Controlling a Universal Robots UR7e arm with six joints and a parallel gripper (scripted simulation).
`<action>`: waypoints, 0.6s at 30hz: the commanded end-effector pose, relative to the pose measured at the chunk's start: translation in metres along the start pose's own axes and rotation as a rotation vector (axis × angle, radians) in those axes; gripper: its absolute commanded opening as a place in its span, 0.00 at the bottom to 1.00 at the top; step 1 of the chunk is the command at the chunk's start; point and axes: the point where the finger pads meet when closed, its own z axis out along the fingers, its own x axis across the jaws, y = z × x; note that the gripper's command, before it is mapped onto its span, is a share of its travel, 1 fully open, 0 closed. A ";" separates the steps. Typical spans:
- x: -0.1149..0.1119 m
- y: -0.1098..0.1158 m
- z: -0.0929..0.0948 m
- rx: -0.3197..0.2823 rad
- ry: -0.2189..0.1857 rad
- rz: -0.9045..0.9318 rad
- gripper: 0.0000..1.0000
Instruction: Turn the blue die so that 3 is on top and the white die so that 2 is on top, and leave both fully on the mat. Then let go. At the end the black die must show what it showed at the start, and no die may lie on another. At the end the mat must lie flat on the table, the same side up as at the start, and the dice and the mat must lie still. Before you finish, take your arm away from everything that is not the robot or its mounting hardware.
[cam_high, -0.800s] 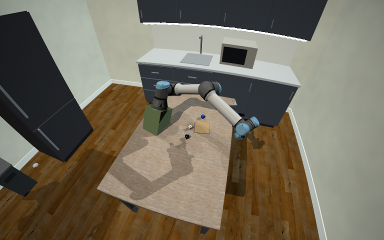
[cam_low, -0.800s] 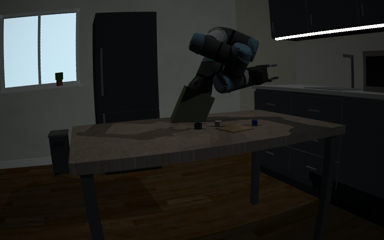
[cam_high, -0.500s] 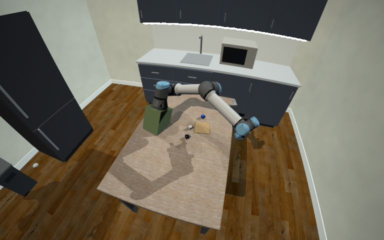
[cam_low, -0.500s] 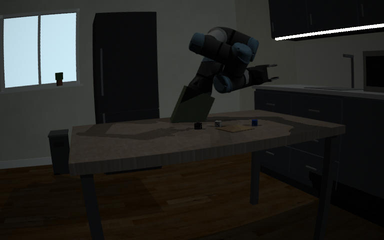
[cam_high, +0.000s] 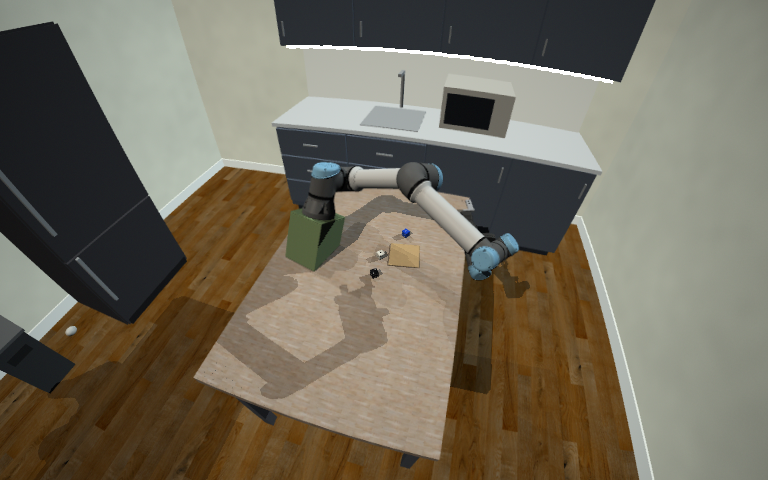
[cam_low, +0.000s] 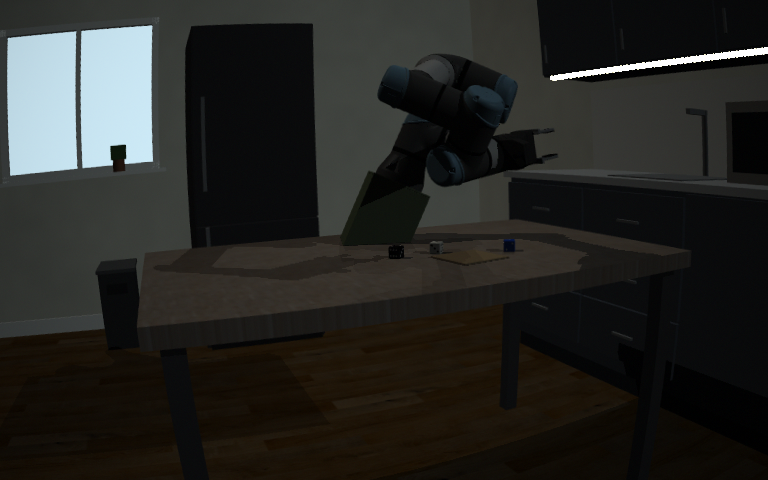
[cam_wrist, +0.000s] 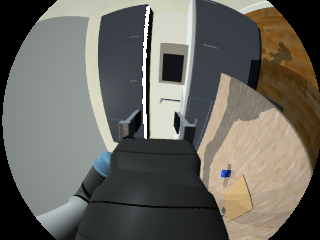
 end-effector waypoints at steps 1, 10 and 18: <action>-0.001 0.001 0.000 -0.002 0.004 0.001 1.00; -0.001 0.007 -0.003 -0.012 0.021 0.009 1.00; -0.001 0.024 -0.008 -0.035 0.068 0.033 1.00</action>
